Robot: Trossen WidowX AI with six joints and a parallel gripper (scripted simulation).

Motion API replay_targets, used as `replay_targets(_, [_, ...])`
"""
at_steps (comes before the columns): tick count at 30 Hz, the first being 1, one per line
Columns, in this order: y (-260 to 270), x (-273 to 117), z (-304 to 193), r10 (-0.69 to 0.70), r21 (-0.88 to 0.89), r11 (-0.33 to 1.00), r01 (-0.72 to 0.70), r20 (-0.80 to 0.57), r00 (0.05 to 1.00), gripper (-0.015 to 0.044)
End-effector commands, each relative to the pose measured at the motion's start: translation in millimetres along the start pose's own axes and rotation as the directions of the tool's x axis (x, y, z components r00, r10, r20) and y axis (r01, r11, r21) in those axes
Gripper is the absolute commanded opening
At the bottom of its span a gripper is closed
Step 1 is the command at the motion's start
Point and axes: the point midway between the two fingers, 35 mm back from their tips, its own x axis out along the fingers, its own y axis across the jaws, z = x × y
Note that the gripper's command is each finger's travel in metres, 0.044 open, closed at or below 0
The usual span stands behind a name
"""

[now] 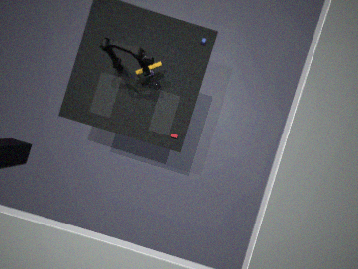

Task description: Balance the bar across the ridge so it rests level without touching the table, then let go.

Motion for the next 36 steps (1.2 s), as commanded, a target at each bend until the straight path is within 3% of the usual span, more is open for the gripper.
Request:
replay_targets(1, [2.6, -1.0, 1.2, -0.005, 0.014, 1.0, 0.005, 0.01, 1.0, 0.0])
replay_targets(36, [4.1, 41.3, 1.9, -0.005, 0.015, 1.0, 0.005, 0.01, 1.0, 0.0])
